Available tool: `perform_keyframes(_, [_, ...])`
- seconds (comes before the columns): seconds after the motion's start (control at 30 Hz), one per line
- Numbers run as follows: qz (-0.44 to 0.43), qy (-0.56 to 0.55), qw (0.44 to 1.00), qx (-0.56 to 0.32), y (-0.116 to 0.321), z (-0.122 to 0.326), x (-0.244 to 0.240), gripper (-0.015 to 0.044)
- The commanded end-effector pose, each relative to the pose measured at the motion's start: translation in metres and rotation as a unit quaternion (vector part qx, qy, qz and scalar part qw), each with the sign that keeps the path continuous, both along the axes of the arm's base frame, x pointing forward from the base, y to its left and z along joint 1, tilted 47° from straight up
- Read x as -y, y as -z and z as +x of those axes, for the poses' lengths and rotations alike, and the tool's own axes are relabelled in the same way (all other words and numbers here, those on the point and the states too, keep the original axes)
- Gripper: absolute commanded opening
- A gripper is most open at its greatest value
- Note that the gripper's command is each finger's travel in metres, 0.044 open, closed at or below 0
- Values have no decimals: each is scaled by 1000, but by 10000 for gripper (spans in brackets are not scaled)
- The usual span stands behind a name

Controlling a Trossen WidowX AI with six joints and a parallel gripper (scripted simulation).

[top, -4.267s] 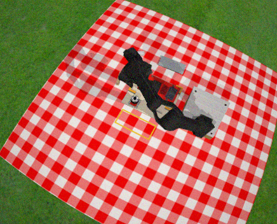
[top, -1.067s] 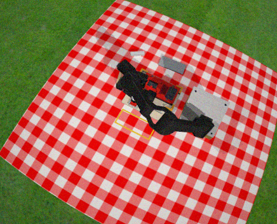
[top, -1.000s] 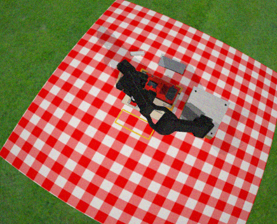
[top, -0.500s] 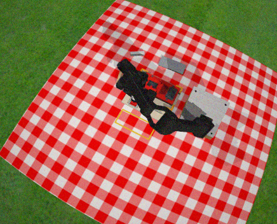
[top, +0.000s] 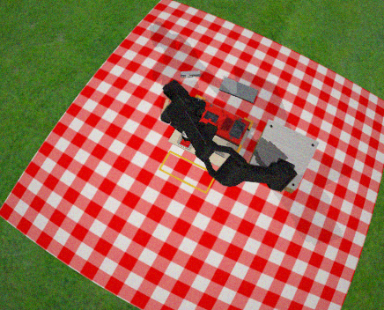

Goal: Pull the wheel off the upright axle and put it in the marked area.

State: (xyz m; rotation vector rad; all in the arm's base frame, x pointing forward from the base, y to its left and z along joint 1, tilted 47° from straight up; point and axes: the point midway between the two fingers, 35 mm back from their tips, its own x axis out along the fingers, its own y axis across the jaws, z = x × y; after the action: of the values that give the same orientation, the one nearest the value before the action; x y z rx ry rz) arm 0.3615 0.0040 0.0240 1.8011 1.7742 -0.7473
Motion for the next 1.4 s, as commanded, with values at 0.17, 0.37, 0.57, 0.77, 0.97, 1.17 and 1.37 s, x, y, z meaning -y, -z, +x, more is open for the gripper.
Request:
perform_keyframes(0.17, [-2, 0, 1000, 4, -3, 1, 3, 0])
perform_keyframes(0.37, [-1, 0, 1000, 4, -5, 1, 5, 0])
perform_keyframes(0.57, [-1, 1, 1000, 4, -6, 1, 6, 0])
perform_keyframes(0.77, [-1, 1, 1000, 4, -7, 1, 8, 0])
perform_keyframes(0.97, [-1, 1, 1000, 4, -12, 1, 13, 0])
perform_keyframes(1.17, [-2, 1, 1000, 3, -29, -1, 29, 0])
perform_keyframes(1.37, [2, 2, 1000, -1, -32, -5, 25, 0])
